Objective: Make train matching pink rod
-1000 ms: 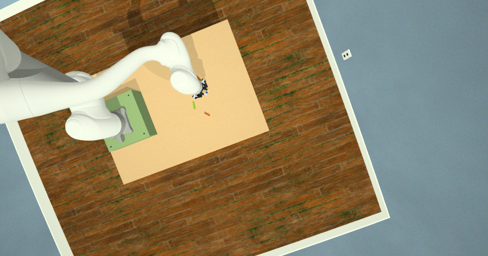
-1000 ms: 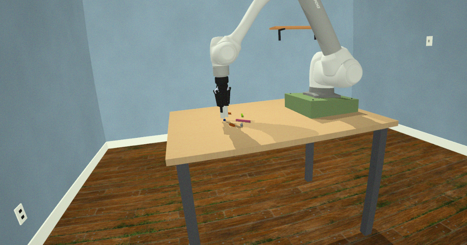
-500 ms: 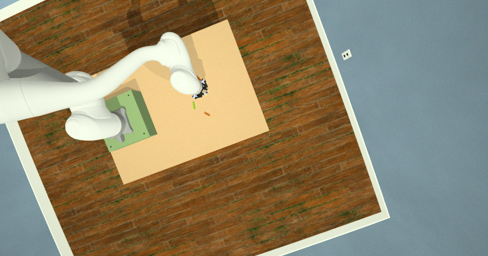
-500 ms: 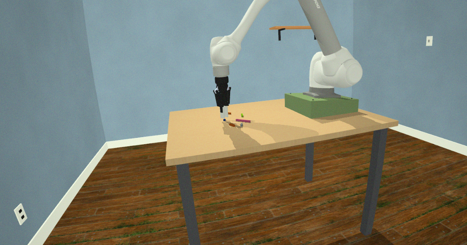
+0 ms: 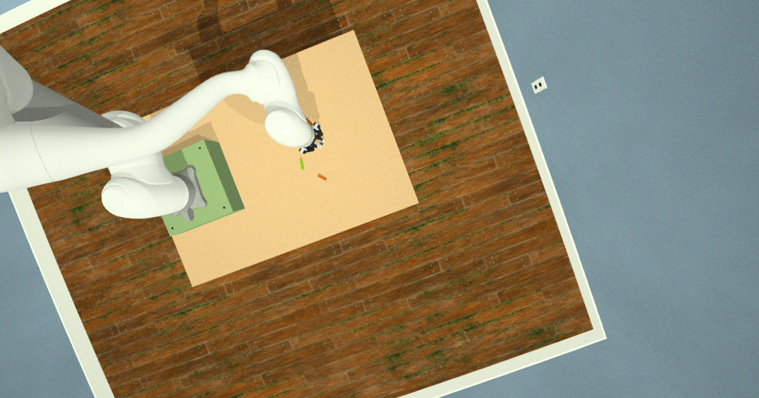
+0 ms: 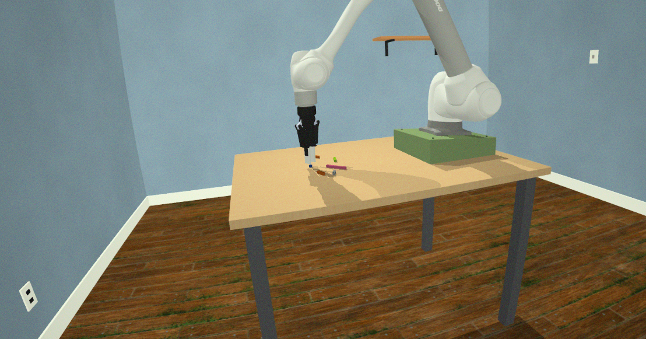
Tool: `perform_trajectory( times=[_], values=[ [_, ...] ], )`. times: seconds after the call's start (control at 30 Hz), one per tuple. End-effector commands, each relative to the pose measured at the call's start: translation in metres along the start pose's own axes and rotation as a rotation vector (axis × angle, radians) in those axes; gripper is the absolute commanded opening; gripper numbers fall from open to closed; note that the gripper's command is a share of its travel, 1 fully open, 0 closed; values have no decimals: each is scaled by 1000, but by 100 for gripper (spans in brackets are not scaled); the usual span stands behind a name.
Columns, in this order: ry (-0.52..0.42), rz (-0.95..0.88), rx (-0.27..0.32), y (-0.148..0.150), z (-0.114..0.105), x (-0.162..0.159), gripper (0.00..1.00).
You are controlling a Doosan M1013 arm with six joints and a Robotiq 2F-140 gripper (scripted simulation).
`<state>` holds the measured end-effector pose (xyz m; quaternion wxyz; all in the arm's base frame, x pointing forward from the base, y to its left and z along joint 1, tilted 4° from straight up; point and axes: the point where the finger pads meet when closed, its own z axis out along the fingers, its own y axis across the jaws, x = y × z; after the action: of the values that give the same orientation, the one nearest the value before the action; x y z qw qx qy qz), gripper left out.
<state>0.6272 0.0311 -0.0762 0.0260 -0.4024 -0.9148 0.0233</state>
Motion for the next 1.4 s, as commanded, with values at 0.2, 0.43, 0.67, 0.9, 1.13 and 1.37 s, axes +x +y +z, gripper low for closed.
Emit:
perform_trajectory(
  times=[0.2, 0.43, 0.67, 0.9, 1.13, 1.37],
  values=[
    [0, -2, 5, -1, 7, 4, 15],
    [0, -2, 5, -1, 12, 4, 15],
    [0, -2, 5, -1, 17, 4, 15],
    [0, -2, 5, -1, 18, 4, 15],
    [0, -2, 5, -1, 18, 4, 15],
    [0, -2, 5, -1, 18, 4, 15]
  ],
)
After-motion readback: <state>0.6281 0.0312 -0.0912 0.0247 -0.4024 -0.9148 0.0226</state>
